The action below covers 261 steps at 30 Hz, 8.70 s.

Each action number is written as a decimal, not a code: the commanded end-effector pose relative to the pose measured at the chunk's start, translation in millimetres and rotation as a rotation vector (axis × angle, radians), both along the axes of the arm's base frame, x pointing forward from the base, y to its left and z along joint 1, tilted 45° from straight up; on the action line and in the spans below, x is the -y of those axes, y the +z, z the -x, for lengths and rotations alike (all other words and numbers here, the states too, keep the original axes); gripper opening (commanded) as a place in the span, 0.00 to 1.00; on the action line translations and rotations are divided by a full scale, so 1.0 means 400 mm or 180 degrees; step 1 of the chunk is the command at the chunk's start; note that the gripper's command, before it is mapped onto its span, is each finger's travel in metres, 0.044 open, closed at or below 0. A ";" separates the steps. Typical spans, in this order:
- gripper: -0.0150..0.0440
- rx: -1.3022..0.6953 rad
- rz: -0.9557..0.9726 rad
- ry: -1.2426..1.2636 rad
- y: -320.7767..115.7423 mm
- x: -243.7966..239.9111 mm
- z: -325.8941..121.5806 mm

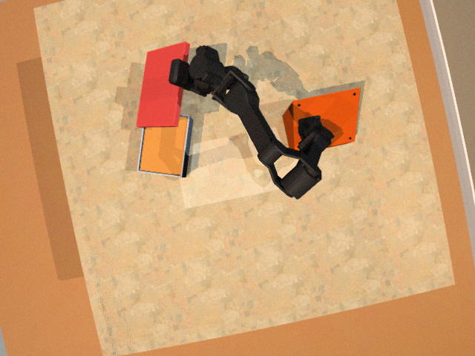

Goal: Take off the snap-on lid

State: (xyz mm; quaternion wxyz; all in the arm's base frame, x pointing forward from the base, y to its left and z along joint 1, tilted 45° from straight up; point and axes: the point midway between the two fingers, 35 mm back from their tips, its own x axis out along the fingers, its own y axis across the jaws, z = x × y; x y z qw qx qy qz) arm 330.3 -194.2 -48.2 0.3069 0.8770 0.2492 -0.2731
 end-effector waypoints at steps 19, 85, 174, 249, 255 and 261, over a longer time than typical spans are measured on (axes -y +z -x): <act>0.25 0.0044 0.0048 0.0009 -0.062 0.085 0.045; 0.25 0.0041 0.0064 0.0009 -0.213 0.147 0.128; 0.25 0.0046 0.0056 0.0009 -0.343 0.021 0.125; 0.25 0.0050 0.0047 0.0009 -0.451 -0.085 0.123; 0.25 0.0051 0.0046 0.0009 -0.460 -0.094 0.123; 0.25 0.0051 0.0045 0.0009 -0.468 -0.102 0.122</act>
